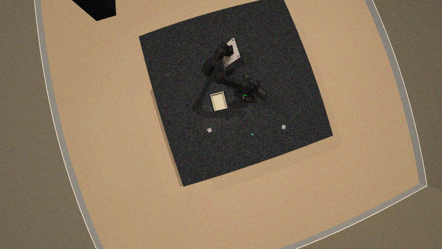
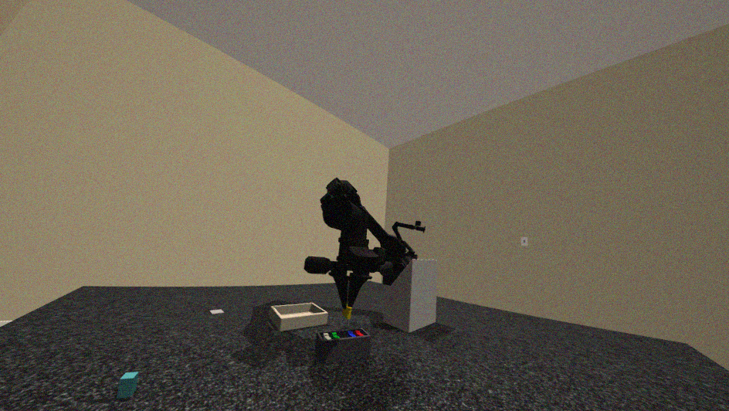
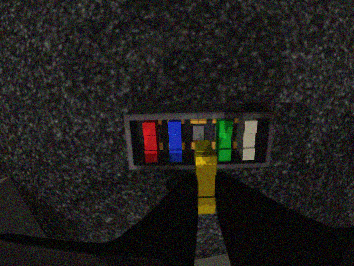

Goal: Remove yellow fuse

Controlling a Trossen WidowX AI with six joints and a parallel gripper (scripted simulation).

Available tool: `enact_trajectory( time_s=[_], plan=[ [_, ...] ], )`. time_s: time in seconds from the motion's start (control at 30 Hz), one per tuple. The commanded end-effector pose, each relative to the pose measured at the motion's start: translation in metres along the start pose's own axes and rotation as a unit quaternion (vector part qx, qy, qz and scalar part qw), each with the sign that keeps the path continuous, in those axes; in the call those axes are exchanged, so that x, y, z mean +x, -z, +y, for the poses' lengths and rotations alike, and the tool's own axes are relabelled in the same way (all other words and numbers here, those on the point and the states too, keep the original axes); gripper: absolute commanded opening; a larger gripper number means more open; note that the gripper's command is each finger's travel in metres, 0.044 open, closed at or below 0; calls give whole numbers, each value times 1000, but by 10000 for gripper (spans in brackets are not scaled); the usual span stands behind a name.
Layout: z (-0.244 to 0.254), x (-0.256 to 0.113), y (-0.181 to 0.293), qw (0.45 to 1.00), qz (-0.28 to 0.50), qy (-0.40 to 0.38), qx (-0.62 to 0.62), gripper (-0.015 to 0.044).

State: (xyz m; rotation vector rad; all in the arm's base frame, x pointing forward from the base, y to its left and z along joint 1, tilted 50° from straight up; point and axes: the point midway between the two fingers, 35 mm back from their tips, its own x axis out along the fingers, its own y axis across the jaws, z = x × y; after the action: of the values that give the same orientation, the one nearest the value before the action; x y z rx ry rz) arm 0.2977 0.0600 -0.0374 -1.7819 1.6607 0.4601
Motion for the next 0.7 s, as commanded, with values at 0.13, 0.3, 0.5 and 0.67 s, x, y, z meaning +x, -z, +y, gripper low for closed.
enact_trajectory(
  time_s=[0.13,0.3,0.5,0.67],
  plan=[
    [-12,-4,13,1000,-7,1,5,0],
    [-29,-5,43,1000,-12,0,4,0],
    [-46,-5,82,1000,-15,0,3,0],
    [-56,-4,117,1000,-13,1,4,0]
  ],
)
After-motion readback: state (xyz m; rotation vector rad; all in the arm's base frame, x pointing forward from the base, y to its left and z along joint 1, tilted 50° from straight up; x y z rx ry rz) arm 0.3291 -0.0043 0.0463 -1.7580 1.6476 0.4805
